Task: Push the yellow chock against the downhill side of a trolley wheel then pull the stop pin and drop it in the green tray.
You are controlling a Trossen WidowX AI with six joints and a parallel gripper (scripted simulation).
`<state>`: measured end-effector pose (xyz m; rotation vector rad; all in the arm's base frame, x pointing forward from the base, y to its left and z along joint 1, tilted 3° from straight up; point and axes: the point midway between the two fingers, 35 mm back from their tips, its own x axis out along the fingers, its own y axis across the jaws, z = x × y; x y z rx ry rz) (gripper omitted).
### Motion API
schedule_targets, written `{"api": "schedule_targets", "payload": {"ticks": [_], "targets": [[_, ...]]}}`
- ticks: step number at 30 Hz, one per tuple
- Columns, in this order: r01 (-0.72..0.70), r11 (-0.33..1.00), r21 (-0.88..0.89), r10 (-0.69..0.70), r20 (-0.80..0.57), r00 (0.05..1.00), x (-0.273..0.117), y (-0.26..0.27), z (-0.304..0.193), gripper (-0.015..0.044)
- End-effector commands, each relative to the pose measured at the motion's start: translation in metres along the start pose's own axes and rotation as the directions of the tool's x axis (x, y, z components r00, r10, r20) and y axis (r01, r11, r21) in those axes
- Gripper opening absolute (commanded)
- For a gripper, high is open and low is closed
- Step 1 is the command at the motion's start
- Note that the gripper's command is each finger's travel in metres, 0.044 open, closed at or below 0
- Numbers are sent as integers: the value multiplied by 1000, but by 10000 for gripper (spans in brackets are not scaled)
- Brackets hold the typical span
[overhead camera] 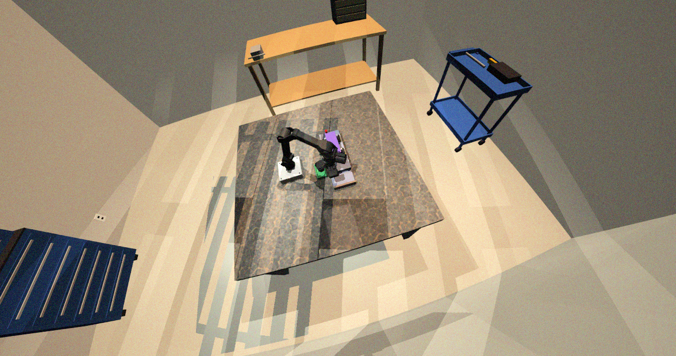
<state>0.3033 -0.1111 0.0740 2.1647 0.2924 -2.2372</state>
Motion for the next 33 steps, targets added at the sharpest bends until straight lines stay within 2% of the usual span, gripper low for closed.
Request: {"api": "schedule_targets", "payload": {"ticks": [1, 33], "targets": [[4, 1000, 6, -4, -4, 1000, 2, -2, -1, 0], [7, 1000, 6, -7, -4, 1000, 2, -31, 2, 0]]}}
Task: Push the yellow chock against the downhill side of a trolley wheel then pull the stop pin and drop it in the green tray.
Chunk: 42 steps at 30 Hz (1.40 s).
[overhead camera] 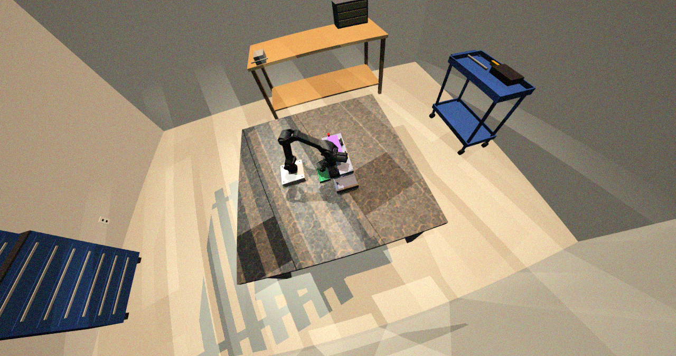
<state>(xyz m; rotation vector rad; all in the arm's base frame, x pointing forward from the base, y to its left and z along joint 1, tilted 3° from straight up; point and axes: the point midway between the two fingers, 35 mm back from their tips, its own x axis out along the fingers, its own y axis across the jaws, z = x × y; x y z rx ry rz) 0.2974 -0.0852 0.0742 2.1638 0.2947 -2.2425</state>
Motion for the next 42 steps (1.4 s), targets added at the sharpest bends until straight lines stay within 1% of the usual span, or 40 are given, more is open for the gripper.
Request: {"api": "schedule_targets", "payload": {"ticks": [1, 14, 23, 30, 34, 42], "targets": [[4, 1000, 5, -3, -6, 1000, -1, -5, 0, 0], [5, 1000, 5, -5, -6, 1000, -1, -16, 0, 0], [-1, 1000, 0, 1, 0, 1000, 0, -11, 1, 0], [-1, 1000, 0, 1, 0, 1000, 0, -11, 1, 184], [-1, 1000, 0, 1, -1, 1000, -1, -11, 1, 190], [4, 1000, 5, -4, -6, 1000, -27, -10, 2, 190]]}}
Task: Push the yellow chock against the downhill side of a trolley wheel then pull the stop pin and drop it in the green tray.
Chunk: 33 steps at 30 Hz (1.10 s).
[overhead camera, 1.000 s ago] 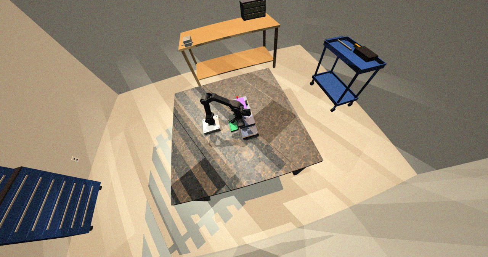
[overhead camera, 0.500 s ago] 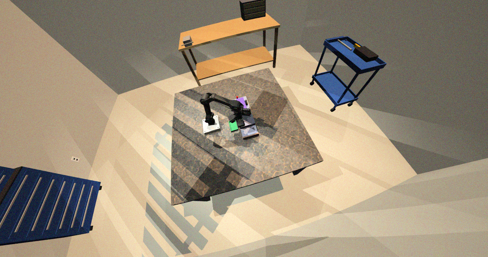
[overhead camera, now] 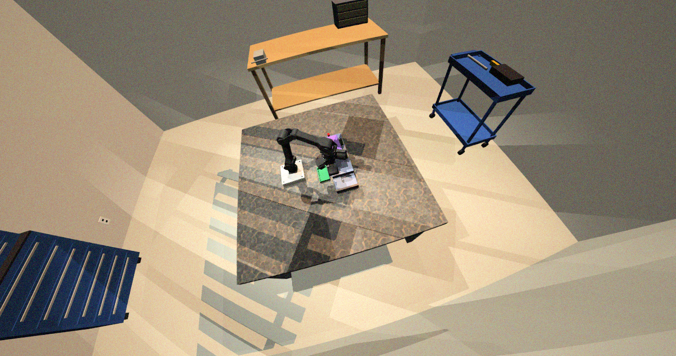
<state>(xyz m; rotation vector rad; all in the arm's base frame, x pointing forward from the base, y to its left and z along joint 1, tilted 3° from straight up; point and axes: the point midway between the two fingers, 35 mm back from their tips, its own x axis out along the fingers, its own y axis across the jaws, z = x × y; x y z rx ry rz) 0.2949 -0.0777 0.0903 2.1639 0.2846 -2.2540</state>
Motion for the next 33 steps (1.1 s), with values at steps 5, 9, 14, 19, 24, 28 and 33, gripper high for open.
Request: {"api": "schedule_targets", "payload": {"ticks": [5, 9, 14, 19, 24, 28, 33], "targets": [[3, 1000, -6, -3, -10, 1000, -26, 0, 0, 190], [2, 1000, -6, -3, -11, 1000, -38, 0, 0, 190], [-2, 1000, 1, 2, -8, 1000, -37, 1, 0, 216], [-21, 1000, -8, 20, -47, 999, -44, 1, -6, 242], [-53, 976, -212, 24, -134, 991, -61, -24, -28, 190], [-41, 905, -424, -16, -130, 991, -63, -56, -38, 190], [-25, 720, -694, -76, -114, 991, -66, -104, -47, 190]]}}
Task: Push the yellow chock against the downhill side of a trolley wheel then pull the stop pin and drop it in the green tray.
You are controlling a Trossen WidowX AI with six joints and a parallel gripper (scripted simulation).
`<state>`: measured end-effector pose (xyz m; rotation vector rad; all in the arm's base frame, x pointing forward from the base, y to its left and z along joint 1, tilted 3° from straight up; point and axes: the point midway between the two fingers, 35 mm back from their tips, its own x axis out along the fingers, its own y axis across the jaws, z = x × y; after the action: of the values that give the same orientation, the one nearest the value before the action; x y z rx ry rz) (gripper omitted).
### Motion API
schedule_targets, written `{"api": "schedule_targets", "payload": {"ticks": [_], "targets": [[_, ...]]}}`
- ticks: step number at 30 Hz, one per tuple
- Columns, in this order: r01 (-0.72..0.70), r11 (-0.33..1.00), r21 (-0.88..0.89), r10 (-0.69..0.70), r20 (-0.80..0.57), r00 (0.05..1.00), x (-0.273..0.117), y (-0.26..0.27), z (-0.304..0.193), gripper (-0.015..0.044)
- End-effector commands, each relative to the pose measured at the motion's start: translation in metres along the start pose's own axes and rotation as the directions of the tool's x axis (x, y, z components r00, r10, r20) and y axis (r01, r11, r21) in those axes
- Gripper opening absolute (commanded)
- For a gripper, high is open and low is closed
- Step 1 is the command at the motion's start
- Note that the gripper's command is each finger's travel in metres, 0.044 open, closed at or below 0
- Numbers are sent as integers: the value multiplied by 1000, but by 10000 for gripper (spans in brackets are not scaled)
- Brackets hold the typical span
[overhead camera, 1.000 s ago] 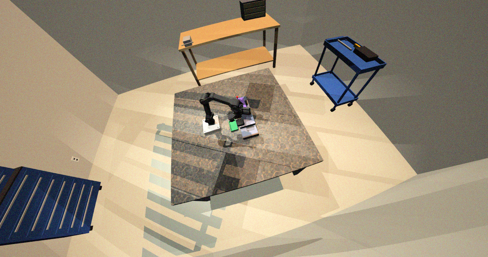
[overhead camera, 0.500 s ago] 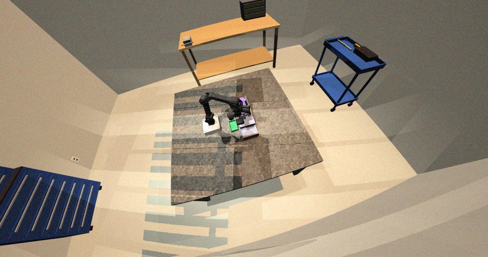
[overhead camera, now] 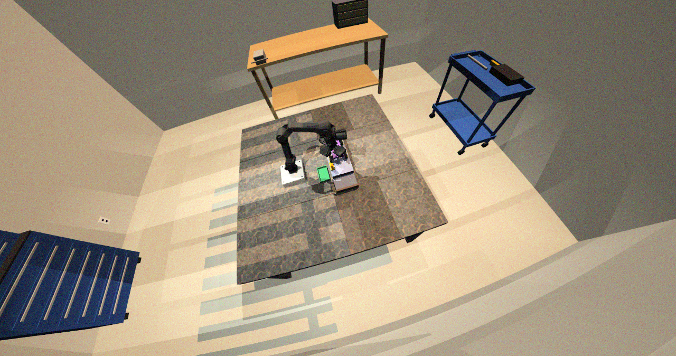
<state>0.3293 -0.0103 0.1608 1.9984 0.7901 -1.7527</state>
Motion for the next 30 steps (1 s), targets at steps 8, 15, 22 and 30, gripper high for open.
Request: {"api": "schedule_targets", "payload": {"ticks": [8, 15, 22, 30], "targets": [[94, 735, -671, -141, -16, 990, -2, -92, -63, 190], [106, 512, -853, -204, -1, 979, -4, -133, -79, 190], [106, 512, -853, -204, -1, 979, -4, -133, -79, 190], [106, 512, -853, -204, -1, 979, 4, -135, -79, 190]]}}
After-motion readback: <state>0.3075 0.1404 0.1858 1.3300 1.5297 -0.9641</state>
